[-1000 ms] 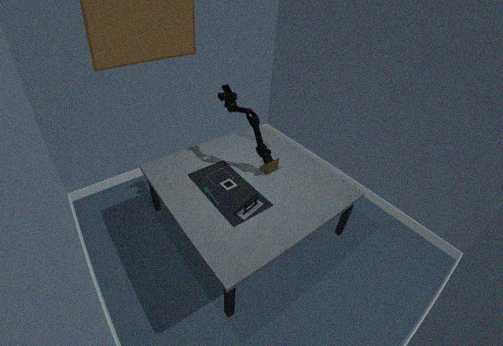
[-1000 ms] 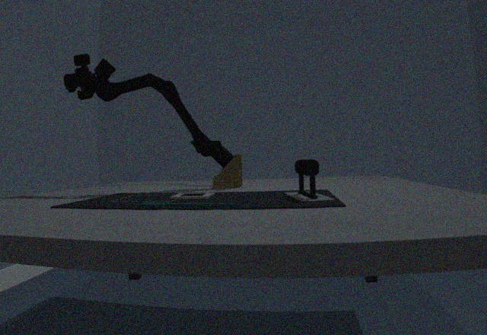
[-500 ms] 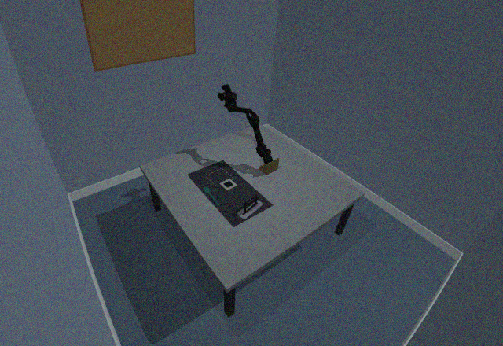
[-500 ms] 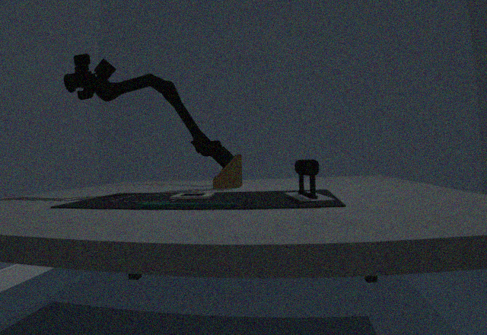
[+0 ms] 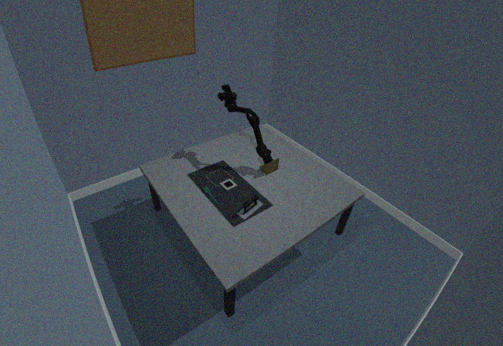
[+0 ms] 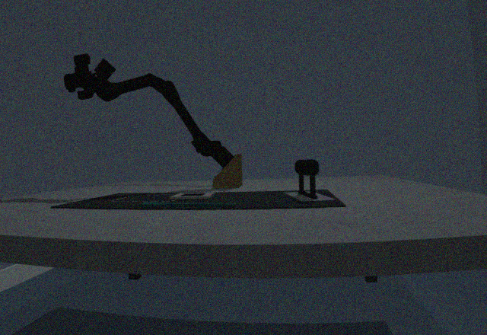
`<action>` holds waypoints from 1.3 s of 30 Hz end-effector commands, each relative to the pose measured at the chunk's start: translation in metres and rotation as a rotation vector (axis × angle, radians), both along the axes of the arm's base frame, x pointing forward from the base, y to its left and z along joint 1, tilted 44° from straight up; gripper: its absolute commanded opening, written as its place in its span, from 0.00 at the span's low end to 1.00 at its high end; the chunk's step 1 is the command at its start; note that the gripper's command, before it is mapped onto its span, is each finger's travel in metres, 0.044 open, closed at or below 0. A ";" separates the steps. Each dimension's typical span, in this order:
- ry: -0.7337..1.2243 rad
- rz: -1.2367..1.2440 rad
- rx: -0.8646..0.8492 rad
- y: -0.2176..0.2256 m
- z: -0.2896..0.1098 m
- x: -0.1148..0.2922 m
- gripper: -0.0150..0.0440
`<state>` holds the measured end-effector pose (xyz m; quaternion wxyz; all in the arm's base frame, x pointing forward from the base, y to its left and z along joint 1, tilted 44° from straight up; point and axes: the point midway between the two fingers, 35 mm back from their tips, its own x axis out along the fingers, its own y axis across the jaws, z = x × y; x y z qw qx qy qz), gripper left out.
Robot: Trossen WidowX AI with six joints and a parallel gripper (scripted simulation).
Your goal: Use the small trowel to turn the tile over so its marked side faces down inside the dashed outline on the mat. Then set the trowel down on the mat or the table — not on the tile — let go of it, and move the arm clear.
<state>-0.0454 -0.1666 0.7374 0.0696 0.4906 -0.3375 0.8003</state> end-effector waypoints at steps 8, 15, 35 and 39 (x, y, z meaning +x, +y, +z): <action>0.000 0.000 0.000 0.000 0.000 0.000 0.25; 0.000 0.000 0.000 0.000 0.000 0.000 0.25; 0.109 0.134 0.198 -0.074 -0.017 0.057 0.76; 0.157 0.186 0.255 -0.092 -0.025 0.081 0.76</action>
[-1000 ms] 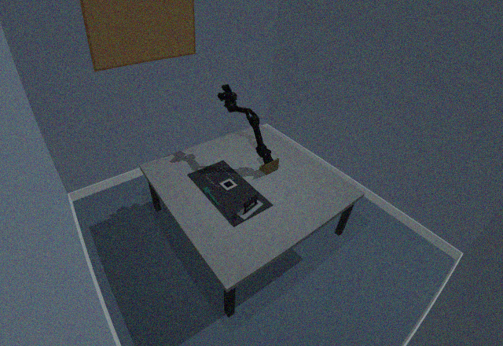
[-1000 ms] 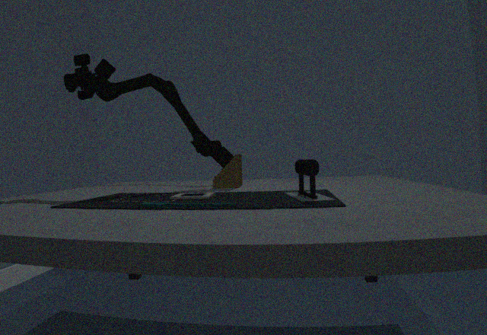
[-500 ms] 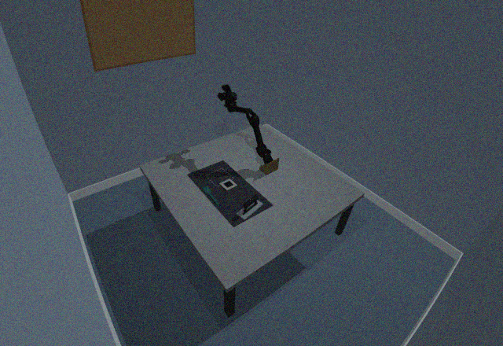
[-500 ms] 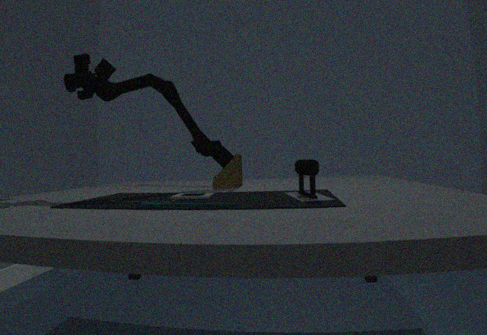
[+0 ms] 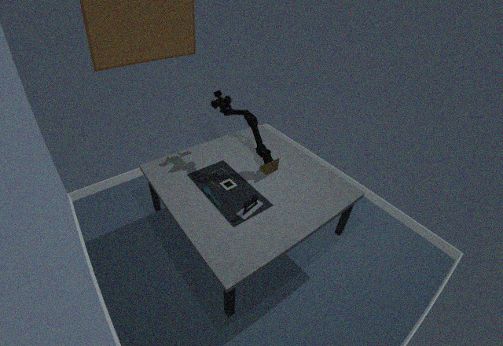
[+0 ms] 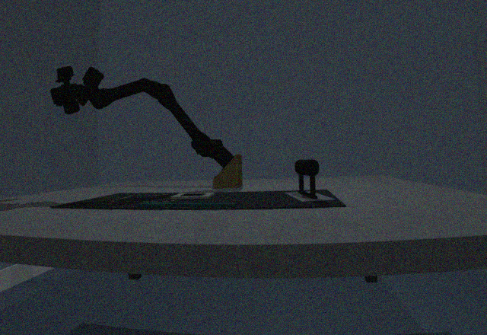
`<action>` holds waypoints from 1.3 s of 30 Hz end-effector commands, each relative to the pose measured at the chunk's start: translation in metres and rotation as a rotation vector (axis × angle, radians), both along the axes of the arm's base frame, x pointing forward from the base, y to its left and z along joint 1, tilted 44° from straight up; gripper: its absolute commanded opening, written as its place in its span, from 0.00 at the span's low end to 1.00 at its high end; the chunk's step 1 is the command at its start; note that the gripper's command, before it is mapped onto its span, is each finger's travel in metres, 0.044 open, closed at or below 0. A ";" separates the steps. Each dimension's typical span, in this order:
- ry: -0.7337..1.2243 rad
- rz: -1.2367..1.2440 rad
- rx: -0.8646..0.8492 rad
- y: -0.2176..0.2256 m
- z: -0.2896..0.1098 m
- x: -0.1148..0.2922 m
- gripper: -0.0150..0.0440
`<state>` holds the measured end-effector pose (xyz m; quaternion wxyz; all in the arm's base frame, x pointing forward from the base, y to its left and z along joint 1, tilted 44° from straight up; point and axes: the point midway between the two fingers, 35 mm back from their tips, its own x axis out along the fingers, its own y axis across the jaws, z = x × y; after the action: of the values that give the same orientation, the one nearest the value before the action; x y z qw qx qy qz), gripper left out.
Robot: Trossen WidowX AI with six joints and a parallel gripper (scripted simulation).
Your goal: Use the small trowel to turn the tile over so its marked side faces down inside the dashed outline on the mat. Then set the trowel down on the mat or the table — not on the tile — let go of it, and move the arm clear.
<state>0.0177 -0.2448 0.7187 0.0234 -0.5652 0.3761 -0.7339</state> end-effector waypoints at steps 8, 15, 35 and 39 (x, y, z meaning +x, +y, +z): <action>0.160 0.128 0.177 -0.055 -0.029 0.076 0.76; 0.307 0.225 0.313 -0.091 -0.064 0.146 0.76; 0.684 0.544 0.598 -0.109 -0.190 0.339 0.76; 0.787 0.597 0.647 -0.100 -0.221 0.377 0.76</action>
<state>0.3659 -0.3502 0.5243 0.2522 -0.8236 0.3910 -0.3244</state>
